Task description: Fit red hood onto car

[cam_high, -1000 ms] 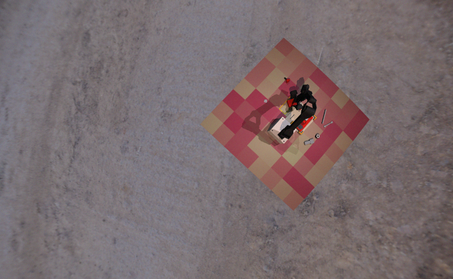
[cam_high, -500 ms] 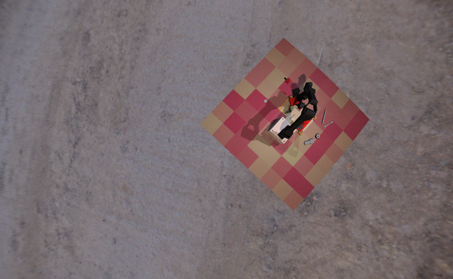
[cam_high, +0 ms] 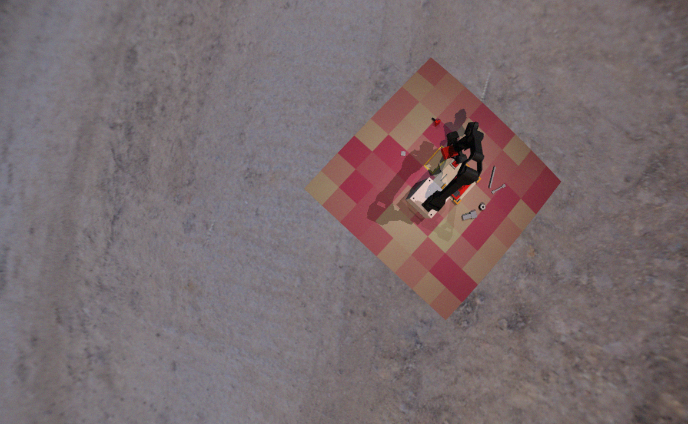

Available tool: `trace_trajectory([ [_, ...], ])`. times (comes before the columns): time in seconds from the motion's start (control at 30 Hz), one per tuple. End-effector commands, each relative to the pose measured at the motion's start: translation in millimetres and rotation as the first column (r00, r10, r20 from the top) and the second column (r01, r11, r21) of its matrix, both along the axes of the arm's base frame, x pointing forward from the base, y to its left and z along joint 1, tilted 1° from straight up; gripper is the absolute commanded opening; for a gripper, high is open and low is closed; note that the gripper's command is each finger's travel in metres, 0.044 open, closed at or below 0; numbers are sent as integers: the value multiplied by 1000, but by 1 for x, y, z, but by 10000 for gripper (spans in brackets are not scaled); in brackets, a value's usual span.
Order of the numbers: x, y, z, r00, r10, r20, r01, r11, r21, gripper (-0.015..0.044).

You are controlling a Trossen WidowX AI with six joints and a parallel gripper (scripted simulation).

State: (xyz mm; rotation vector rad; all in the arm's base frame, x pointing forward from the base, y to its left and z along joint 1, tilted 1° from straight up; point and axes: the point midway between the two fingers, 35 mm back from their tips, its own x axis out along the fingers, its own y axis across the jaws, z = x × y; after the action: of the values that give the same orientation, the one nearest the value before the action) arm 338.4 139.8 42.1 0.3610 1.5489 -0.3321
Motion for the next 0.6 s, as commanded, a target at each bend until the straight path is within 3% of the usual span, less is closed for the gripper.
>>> trace_trajectory([
  [0.0,1,0,7,1000,4,9,-4,1000,3,0],
  [0.57,11,-65,3,992,127,8,-127,992,-10,0],
])
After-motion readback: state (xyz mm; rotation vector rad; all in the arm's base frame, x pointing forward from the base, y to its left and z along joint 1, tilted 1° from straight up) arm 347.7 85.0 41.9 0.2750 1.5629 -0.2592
